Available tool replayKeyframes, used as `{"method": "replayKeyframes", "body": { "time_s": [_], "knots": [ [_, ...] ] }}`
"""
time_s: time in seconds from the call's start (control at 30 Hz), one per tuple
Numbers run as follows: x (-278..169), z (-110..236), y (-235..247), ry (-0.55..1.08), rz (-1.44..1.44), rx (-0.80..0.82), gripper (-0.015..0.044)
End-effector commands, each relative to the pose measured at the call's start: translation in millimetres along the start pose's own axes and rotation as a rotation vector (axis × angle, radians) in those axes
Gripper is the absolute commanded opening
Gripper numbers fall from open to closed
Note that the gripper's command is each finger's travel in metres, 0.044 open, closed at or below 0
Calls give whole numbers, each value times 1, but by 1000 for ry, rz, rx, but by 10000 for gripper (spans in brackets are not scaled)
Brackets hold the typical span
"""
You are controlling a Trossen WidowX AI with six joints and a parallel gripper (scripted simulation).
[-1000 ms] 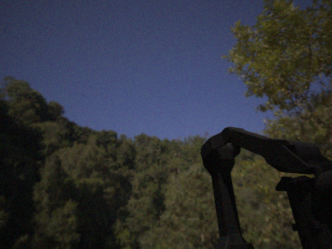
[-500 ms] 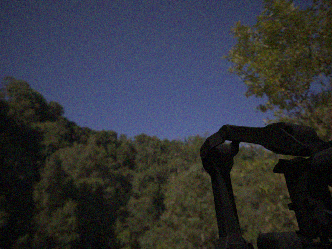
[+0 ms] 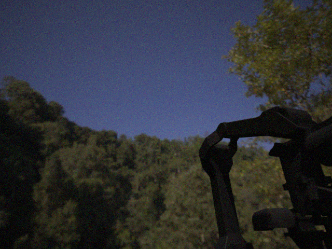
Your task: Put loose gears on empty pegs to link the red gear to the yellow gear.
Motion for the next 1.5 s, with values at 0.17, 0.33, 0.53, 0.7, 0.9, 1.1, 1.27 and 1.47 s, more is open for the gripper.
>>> {"method": "replayKeyframes", "body": {
  "time_s": [0.17, 0.33, 0.53, 0.7, 0.9, 1.1, 1.27, 1.47],
  "knots": [
    [-1, 22, 0, -17, 4, 3, 0],
    [-2, 33, -1, -17, 4, 3, 0],
    [-5, 46, -1, -16, 3, 3, 0],
    [-8, 57, -2, -16, 2, 3, 0],
    [-11, 67, -2, -15, 1, 3, 0],
    [-7, 63, -10, -15, 1, 2, 0],
    [-3, 59, -19, -16, -2, 2, 0],
    [2, 55, -31, -17, -8, 1, 0]
  ]
}}
Point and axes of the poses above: the point midway between the two fingers, 35 mm back from their tips, its own z axis back along the fingers, its own y axis across the jaws, x = y × z, the point moved 4 cm from there along z, back along the fingers, and after that the axes turned 8 degrees about z, right-handed, at the moved point
